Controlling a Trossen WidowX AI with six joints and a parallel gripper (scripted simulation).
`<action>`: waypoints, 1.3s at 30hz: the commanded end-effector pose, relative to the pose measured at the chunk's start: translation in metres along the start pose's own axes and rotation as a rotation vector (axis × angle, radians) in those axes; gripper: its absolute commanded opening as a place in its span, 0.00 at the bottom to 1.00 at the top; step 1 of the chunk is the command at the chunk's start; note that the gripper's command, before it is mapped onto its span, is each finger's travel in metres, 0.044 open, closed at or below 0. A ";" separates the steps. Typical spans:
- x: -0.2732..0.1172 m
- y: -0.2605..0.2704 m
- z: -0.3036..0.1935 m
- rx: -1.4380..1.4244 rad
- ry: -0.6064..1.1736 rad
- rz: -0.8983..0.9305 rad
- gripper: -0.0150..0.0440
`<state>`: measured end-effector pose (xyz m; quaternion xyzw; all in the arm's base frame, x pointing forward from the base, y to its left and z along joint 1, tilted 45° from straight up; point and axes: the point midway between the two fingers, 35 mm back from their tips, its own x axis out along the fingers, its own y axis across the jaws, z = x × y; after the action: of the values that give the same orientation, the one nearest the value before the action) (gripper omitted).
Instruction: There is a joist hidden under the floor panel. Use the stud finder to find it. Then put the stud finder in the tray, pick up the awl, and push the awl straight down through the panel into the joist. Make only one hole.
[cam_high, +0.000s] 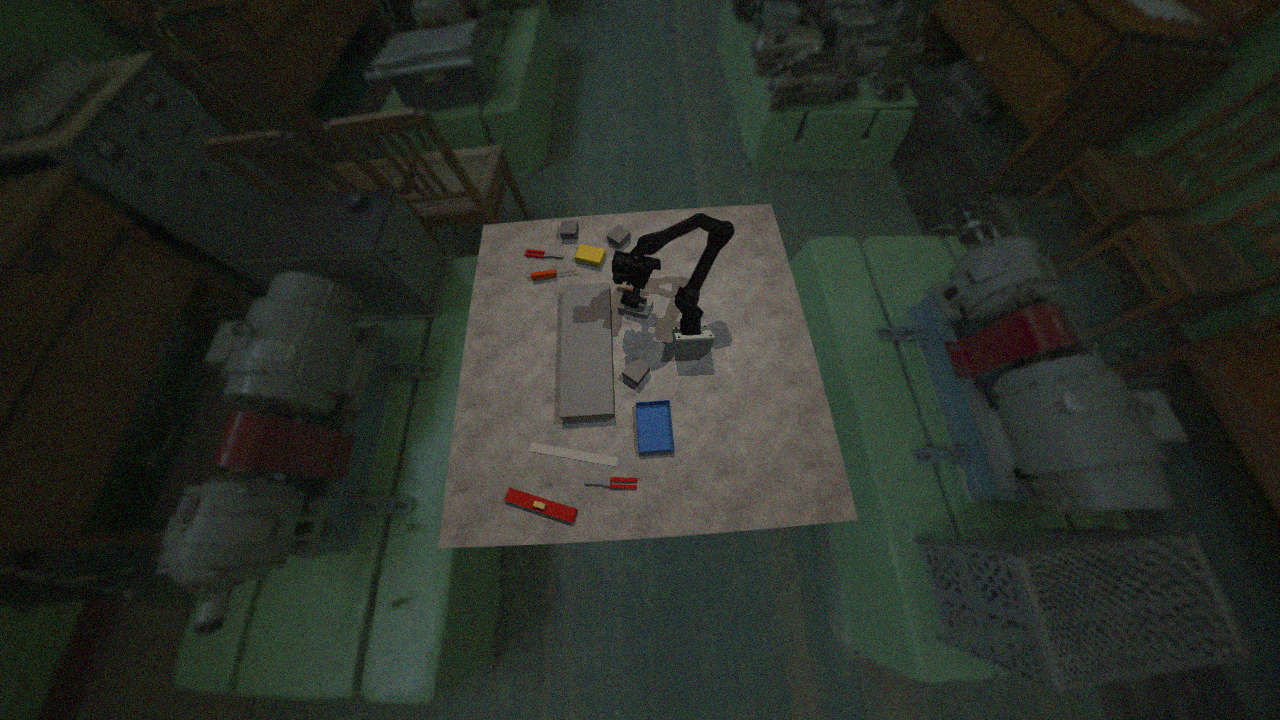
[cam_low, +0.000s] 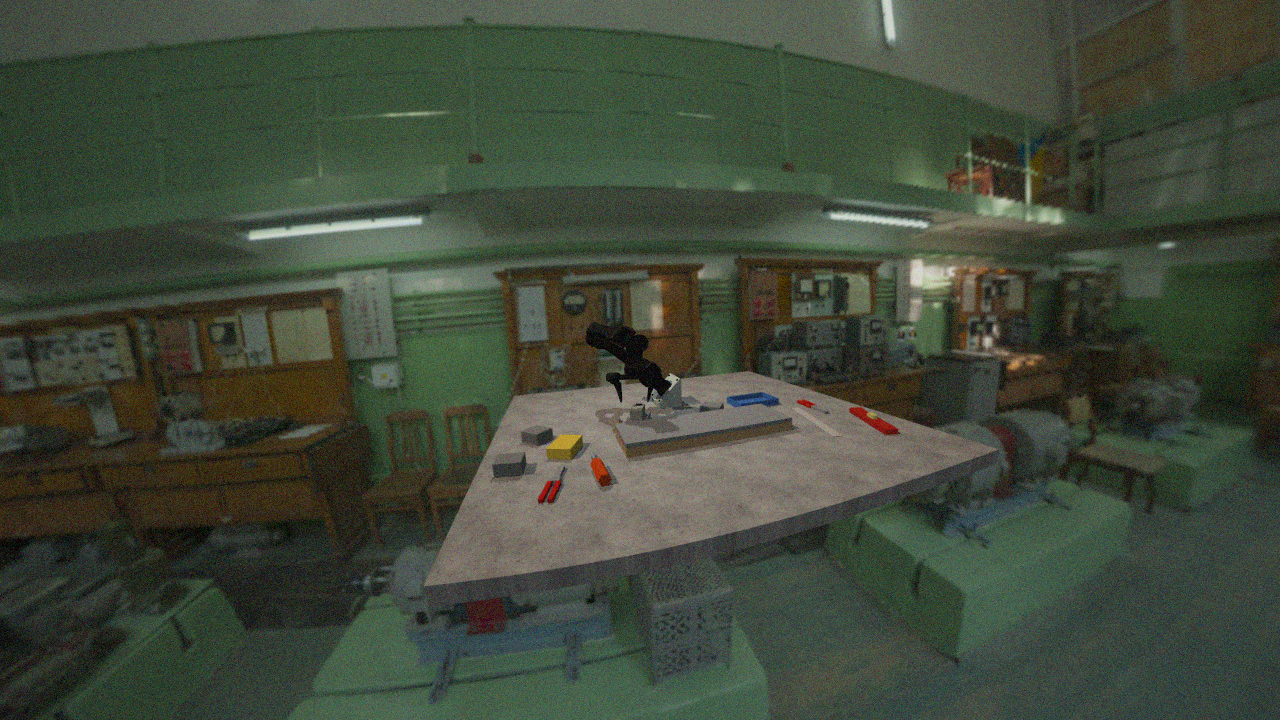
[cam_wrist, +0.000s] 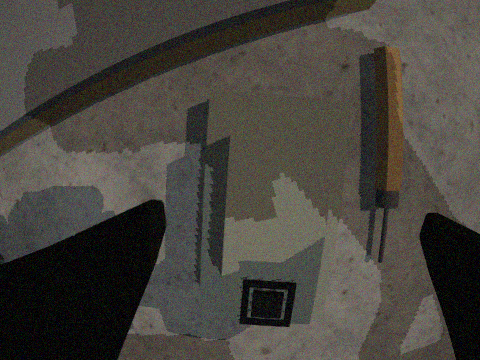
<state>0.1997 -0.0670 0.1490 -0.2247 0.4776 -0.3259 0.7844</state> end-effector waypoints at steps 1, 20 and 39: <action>0.002 -0.001 -0.005 0.026 0.017 0.000 1.00; 0.011 0.008 -0.006 0.027 0.020 0.003 1.00; 0.040 0.008 -0.014 0.028 0.019 0.003 1.00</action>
<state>0.2029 -0.0880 0.1172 -0.2099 0.4806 -0.3356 0.7825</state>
